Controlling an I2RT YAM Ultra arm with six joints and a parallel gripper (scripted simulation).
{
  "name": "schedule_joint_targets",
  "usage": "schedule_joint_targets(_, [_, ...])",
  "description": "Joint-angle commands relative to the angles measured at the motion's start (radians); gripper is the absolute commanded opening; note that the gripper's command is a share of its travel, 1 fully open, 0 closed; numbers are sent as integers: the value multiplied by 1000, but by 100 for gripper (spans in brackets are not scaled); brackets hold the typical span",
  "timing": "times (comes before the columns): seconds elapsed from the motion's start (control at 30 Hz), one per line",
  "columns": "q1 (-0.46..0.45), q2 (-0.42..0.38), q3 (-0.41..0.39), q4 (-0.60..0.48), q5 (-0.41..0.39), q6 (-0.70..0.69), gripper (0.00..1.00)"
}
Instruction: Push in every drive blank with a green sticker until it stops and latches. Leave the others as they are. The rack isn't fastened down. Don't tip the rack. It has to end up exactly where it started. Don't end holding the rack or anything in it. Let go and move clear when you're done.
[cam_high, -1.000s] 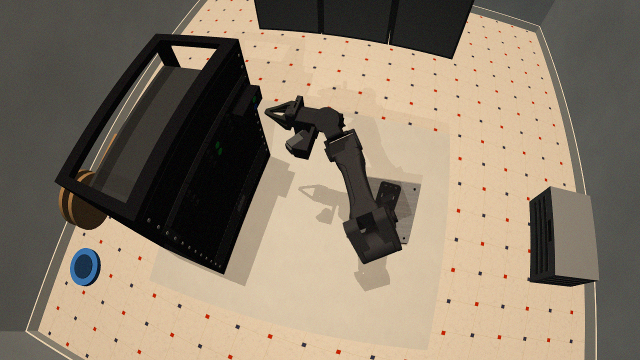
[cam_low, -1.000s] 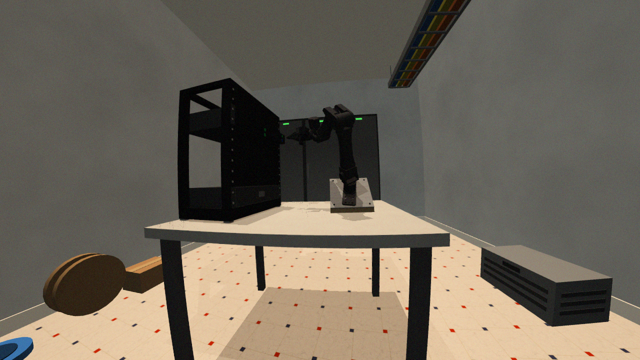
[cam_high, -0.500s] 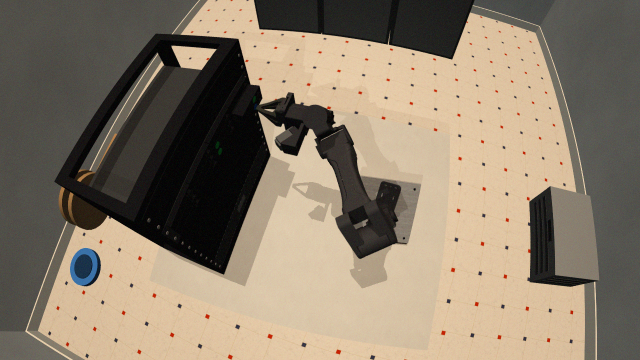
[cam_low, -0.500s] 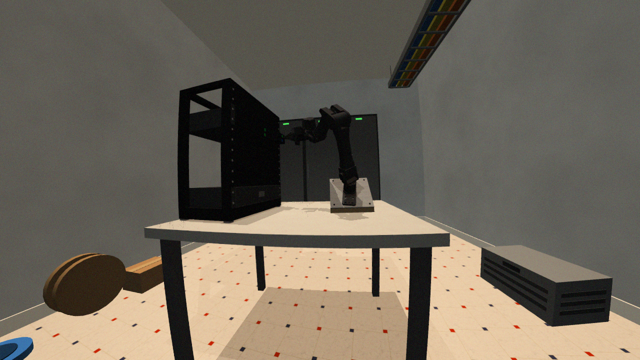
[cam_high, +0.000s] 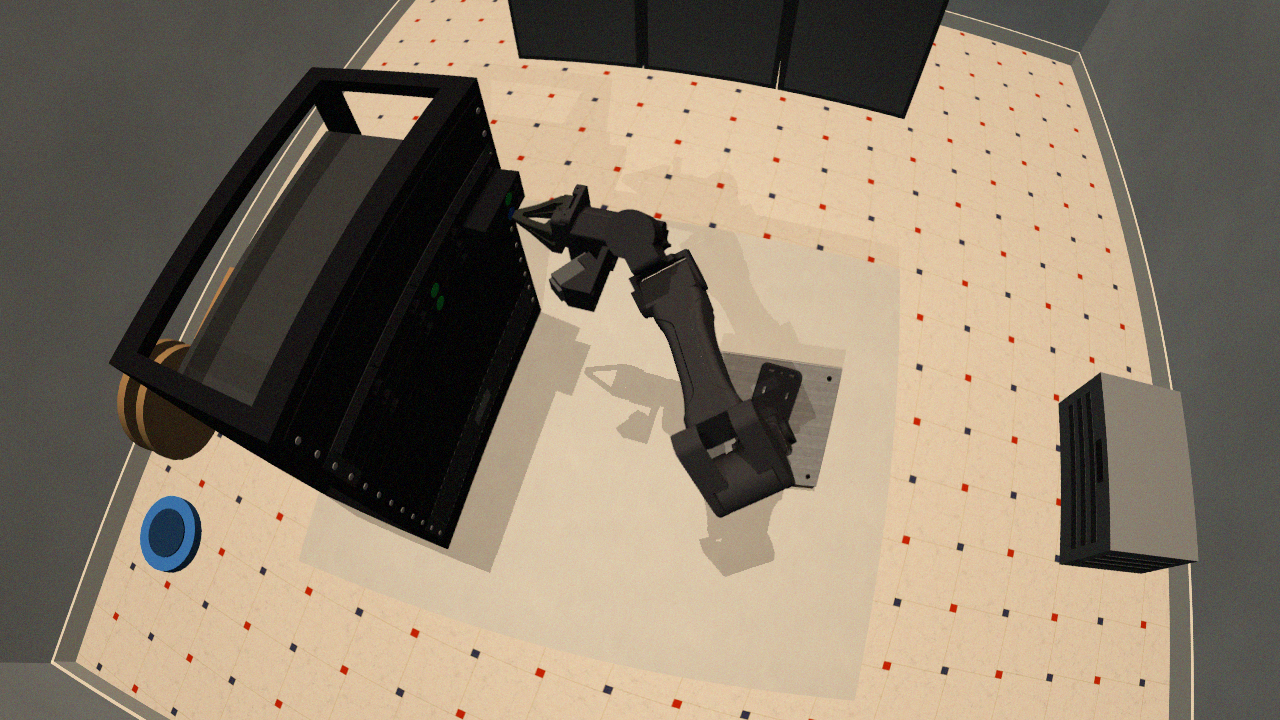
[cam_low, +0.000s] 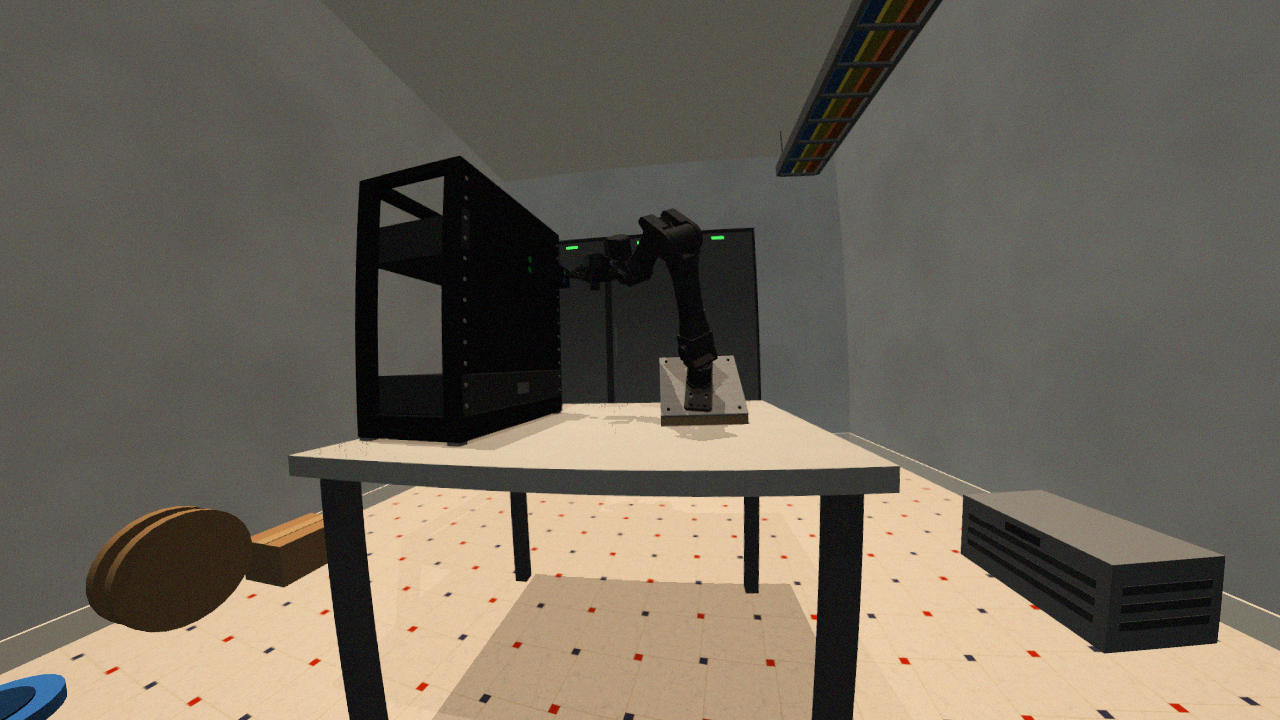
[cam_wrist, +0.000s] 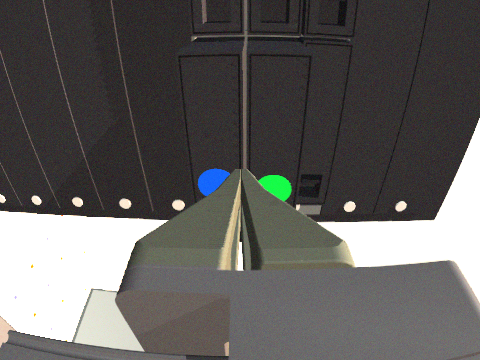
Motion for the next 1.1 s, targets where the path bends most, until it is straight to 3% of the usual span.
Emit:
schedule_joint_targets(0.0, [-19,-13,41,-1,18,15,0])
schedule_joint_targets(0.43, [-28,8,105,-68,6,15,0])
schedule_joint_targets(0.97, [-26,18,108,-70,10,13,0])
schedule_joint_targets(1.07, [6,33,111,-31,22,16,0])
